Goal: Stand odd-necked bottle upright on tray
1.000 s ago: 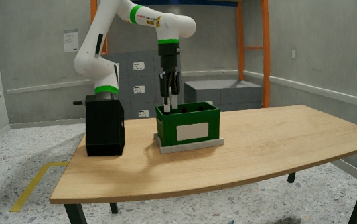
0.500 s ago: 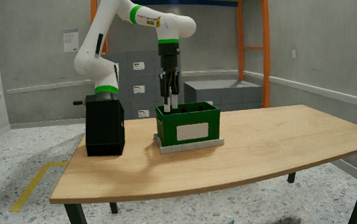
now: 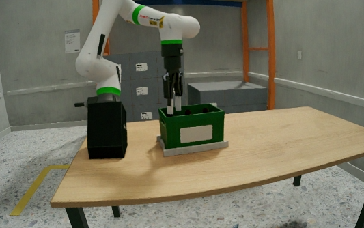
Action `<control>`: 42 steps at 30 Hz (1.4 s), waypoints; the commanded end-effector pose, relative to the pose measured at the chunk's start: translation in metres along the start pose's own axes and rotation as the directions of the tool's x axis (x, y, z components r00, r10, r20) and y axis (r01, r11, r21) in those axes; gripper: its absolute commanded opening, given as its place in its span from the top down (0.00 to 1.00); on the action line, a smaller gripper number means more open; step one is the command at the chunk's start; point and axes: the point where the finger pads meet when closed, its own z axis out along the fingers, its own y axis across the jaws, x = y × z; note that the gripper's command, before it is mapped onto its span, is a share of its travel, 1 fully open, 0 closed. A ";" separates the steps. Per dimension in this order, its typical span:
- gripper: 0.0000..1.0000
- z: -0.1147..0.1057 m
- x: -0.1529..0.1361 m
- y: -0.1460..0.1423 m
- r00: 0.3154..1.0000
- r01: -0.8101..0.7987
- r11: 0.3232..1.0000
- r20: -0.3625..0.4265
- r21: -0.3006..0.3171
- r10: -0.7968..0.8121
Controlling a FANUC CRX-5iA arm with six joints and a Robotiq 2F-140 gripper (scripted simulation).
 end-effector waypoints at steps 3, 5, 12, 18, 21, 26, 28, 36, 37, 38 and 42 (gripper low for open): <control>0.56 0.000 0.000 0.000 1.000 0.000 1.000 0.001 0.000 0.000; 0.56 0.000 0.000 0.000 1.000 0.000 1.000 0.001 0.000 0.000; 0.56 0.004 0.000 0.000 1.000 0.000 1.000 0.001 0.000 0.000; 0.56 0.008 0.000 0.000 1.000 0.000 1.000 0.001 0.000 0.000; 0.56 0.011 -0.001 0.000 1.000 0.000 1.000 0.001 0.000 0.000; 0.56 0.017 -0.001 0.000 1.000 0.000 1.000 0.001 0.000 0.000; 0.56 0.020 -0.001 0.000 1.000 0.000 1.000 0.001 0.000 0.000; 0.56 0.027 -0.001 0.000 1.000 0.000 1.000 0.001 0.000 0.000; 0.56 0.028 -0.001 0.000 1.000 0.000 1.000 0.001 0.000 0.000; 0.56 0.029 -0.001 0.000 1.000 0.000 1.000 0.001 0.000 0.000; 0.56 0.034 -0.001 0.000 1.000 0.000 1.000 0.001 0.000 0.000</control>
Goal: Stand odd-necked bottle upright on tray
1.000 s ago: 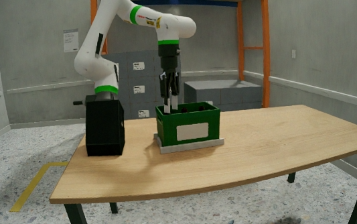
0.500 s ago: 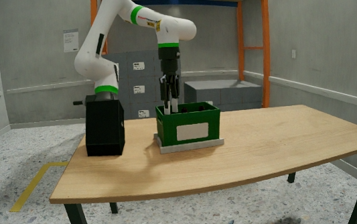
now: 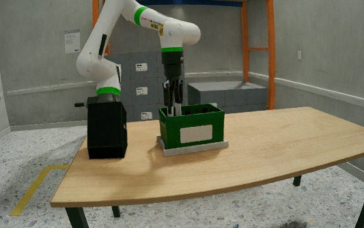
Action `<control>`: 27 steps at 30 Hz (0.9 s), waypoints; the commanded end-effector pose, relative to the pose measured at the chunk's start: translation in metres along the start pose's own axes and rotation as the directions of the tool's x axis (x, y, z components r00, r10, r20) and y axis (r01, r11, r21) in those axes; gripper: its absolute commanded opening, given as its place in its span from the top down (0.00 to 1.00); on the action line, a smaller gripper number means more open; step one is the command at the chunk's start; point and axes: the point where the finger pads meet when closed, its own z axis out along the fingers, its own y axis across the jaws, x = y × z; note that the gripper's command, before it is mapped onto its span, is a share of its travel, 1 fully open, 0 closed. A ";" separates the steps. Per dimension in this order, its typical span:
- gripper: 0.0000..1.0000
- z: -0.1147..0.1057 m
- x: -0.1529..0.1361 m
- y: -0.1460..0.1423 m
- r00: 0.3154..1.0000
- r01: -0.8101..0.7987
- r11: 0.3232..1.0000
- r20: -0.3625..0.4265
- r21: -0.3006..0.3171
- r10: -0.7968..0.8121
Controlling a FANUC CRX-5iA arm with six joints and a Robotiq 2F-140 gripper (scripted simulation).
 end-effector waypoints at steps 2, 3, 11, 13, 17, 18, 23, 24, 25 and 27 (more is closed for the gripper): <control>0.56 0.003 -0.001 0.000 1.000 0.000 1.000 0.001 0.000 0.000; 0.56 0.003 -0.001 0.000 1.000 0.000 1.000 0.001 0.000 0.000; 0.56 0.007 -0.001 0.000 1.000 0.000 1.000 0.001 0.000 0.000; 0.56 0.007 -0.001 0.000 1.000 0.000 1.000 0.001 0.000 0.000; 0.56 0.008 -0.001 0.000 1.000 0.000 1.000 0.001 0.000 0.000; 0.56 0.008 -0.001 0.000 1.000 0.000 1.000 0.001 0.000 0.000; 0.56 0.008 -0.001 0.000 1.000 0.000 1.000 0.001 0.000 0.000; 0.56 0.008 -0.001 0.000 1.000 0.000 1.000 0.001 0.000 0.000; 0.56 0.008 -0.001 0.000 1.000 0.000 1.000 0.001 0.000 0.000; 0.56 0.008 -0.001 0.000 1.000 0.000 1.000 0.001 0.000 0.000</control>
